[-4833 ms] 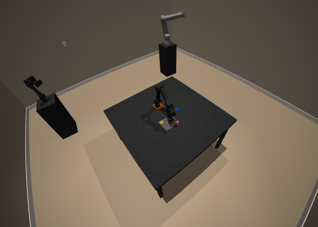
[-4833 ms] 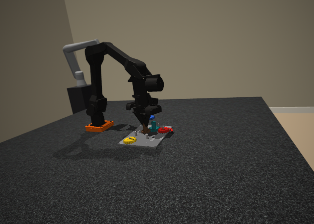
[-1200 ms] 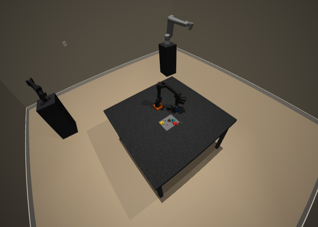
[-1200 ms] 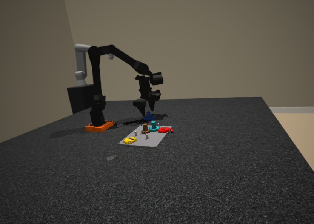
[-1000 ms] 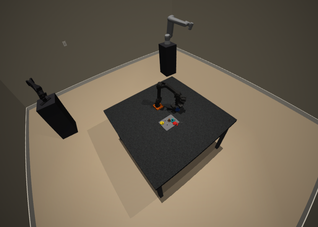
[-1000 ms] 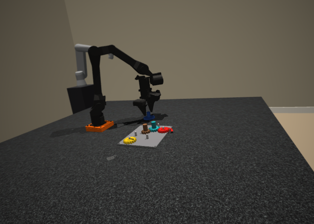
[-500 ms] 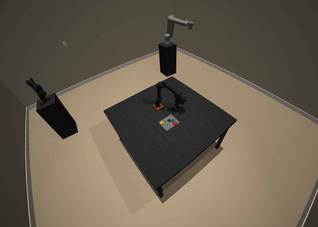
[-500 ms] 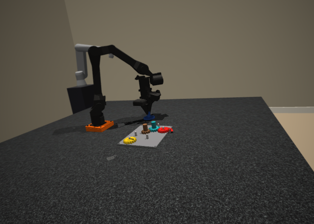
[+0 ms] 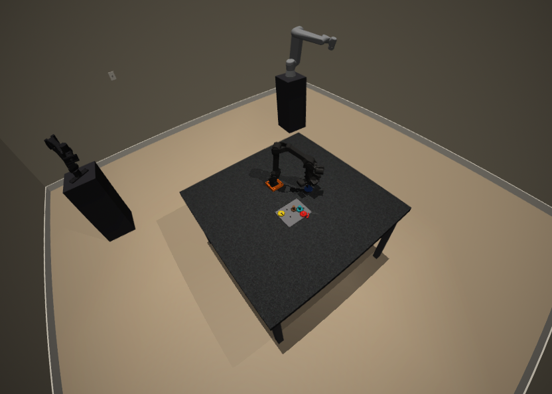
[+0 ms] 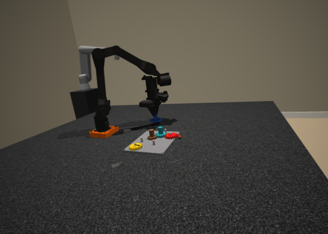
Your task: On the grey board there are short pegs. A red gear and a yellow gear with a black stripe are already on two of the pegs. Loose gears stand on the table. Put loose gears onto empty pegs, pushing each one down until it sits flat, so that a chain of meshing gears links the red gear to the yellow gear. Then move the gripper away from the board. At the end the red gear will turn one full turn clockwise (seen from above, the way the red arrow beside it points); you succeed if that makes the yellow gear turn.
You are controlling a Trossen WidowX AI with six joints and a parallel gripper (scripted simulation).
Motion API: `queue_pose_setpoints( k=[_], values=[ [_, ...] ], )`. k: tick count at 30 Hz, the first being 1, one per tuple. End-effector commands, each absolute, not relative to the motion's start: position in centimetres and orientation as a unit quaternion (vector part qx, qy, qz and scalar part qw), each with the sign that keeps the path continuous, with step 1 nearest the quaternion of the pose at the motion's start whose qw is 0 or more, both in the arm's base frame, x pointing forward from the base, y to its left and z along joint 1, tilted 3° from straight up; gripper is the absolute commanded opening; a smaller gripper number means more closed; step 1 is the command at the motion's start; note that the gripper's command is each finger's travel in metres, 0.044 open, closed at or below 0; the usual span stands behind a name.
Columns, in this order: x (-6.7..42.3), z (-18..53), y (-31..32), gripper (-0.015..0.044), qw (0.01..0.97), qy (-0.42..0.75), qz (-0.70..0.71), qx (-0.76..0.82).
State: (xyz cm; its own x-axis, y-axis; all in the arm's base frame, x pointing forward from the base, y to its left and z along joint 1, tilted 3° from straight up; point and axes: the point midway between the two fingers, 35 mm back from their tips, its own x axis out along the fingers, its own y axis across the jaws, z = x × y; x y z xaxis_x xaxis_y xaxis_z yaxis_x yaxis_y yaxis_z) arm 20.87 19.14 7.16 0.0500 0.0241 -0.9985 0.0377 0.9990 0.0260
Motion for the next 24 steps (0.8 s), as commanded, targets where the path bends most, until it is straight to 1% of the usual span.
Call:
queue_pose_setpoints(
  k=[1, 24],
  values=[
    [21.1, 8.4, 19.4, 0.0000, 0.728, 0.685, -0.004, 0.026],
    [21.1, 13.2, 19.7, 0.0000, 0.728, 0.685, -0.004, 0.026]
  ],
)
